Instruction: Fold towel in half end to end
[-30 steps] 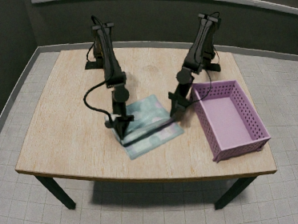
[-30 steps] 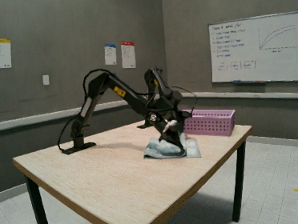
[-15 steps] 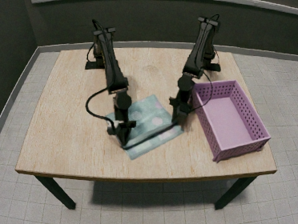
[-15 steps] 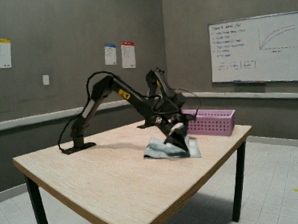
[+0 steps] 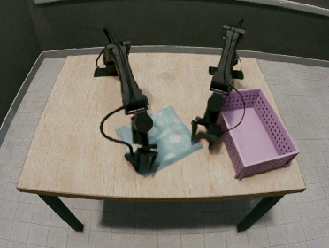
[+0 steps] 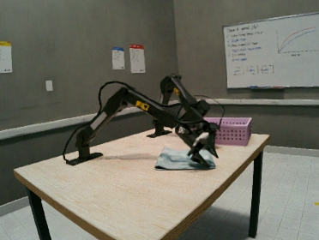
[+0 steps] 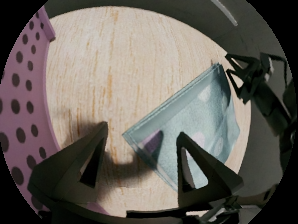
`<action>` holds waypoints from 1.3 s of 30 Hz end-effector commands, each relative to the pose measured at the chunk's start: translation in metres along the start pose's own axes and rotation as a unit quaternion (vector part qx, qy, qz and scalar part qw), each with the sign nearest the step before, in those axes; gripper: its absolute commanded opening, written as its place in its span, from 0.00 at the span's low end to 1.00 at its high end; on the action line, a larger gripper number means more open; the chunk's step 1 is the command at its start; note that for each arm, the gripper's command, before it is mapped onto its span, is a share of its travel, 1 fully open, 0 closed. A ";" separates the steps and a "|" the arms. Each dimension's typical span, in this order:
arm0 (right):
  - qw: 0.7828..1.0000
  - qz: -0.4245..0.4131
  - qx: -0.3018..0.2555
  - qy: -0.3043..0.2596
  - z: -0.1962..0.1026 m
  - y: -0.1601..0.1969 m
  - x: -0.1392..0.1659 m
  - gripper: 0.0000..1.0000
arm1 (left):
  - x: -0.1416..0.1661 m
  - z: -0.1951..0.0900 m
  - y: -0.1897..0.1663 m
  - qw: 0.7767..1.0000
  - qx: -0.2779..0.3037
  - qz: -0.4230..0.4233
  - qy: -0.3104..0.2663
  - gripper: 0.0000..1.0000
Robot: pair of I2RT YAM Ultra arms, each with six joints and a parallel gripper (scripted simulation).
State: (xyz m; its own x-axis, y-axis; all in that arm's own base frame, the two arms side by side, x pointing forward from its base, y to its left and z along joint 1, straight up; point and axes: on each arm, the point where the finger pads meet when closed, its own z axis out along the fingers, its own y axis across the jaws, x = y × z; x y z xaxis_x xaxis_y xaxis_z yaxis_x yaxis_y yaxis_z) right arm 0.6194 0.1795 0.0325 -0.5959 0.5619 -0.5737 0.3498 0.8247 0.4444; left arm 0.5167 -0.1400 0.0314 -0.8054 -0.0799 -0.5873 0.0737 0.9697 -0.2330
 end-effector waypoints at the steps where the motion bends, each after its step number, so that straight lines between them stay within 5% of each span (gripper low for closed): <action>1: 1.000 -0.004 -0.005 -0.016 -0.015 0.018 -0.018 0.60 | -0.023 -0.013 -0.015 1.000 0.016 0.014 -0.018 0.78; 2: 1.000 -0.002 -0.008 -0.020 -0.020 0.020 -0.024 0.83 | -0.022 -0.013 -0.016 1.000 0.017 0.015 -0.018 0.78; 20: 1.000 0.006 -0.009 -0.019 -0.056 0.044 -0.048 0.84 | -0.055 -0.056 -0.026 0.999 0.018 0.015 -0.022 0.78; 39: 1.000 0.003 -0.002 -0.013 -0.049 0.039 -0.042 0.84 | -0.055 -0.057 -0.026 1.000 0.016 0.014 -0.022 0.78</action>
State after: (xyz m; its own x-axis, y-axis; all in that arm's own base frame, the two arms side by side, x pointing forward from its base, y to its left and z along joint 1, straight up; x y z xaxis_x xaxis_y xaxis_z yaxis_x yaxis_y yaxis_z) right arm 0.6201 0.1790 0.0880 -0.5957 0.5652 -0.5707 0.3615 0.8232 0.4379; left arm 0.5176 -0.1428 0.0790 -0.8146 -0.0638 -0.5765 0.0875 0.9690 -0.2309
